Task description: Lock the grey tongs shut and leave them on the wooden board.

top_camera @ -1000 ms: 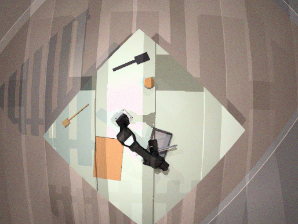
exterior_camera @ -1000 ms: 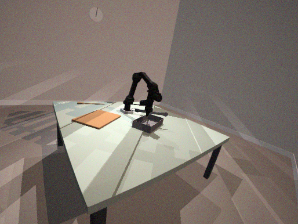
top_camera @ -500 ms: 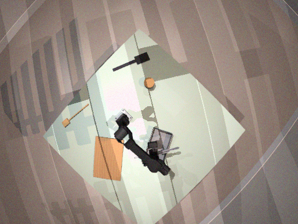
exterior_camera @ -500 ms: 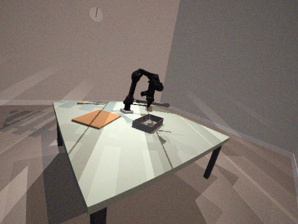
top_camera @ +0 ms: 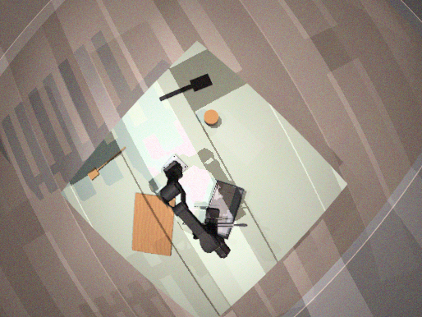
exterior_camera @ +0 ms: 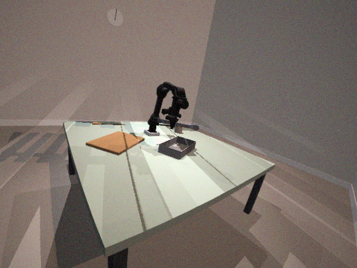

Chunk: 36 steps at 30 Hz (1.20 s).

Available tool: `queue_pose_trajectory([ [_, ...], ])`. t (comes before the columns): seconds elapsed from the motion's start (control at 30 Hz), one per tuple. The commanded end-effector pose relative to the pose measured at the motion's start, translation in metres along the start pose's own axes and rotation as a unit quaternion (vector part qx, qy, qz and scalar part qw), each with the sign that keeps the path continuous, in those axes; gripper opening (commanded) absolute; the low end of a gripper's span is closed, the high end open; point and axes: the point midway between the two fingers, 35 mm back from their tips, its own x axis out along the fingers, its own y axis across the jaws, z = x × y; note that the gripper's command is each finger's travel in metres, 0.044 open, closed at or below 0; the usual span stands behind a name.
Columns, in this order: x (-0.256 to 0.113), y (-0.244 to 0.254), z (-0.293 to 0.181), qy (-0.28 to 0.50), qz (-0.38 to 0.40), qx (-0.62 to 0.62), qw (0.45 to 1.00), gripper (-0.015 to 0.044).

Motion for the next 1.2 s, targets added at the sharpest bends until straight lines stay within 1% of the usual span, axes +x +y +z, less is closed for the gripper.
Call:
queue_pose_trajectory([
  [0.0, -0.004, 0.019, 0.016, 0.005, 0.002, 0.068, 0.998, -0.015],
  [0.33, -0.005, 0.057, 0.06, 0.005, 0.005, 0.216, 0.976, -0.015],
  [0.7, -0.007, 0.088, 0.112, 0.005, 0.007, 0.366, 0.93, -0.015],
  [0.97, -0.007, 0.091, 0.118, 0.005, 0.008, 0.382, 0.924, -0.015],
  [1.17, -0.007, 0.101, 0.145, 0.004, 0.008, 0.444, 0.896, -0.015],
])
